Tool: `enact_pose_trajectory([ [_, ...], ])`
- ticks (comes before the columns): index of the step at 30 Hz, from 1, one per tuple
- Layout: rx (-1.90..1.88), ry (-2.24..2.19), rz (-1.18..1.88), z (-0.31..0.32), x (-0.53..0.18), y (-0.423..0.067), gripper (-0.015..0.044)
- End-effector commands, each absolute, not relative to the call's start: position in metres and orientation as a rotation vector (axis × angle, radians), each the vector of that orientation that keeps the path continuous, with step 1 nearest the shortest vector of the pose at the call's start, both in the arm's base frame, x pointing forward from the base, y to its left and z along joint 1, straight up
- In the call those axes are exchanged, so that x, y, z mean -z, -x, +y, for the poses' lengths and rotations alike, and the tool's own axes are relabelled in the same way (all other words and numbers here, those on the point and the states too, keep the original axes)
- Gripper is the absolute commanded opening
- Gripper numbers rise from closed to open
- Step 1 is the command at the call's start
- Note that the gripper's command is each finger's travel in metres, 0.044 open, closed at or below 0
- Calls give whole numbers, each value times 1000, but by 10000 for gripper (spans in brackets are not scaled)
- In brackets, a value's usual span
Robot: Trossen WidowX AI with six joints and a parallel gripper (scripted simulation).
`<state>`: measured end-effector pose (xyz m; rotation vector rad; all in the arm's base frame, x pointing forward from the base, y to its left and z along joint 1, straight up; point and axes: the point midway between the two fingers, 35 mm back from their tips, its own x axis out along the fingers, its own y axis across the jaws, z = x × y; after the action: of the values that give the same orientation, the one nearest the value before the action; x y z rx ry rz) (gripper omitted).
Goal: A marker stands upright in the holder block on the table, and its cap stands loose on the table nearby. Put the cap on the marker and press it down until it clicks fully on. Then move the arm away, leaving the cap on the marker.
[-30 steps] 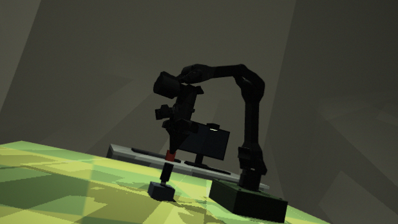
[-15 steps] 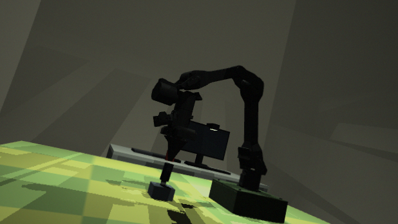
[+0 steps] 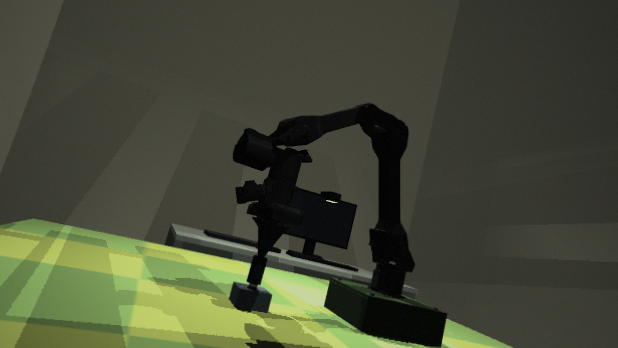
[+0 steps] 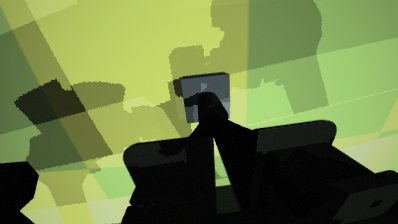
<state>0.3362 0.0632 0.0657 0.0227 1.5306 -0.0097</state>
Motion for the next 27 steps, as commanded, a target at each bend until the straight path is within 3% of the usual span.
enact_pose_trajectory([
  [1, 10, -23, 1528, 63, -67, -336, 0],
  [5, 10, -23, 1528, 63, -77, -337, 0],
  [11, 10, -23, 1529, 63, -154, -334, 0],
  [16, 10, -23, 1529, 63, -156, -334, 0],
  [27, 10, -23, 1529, 63, -156, -334, 289],
])
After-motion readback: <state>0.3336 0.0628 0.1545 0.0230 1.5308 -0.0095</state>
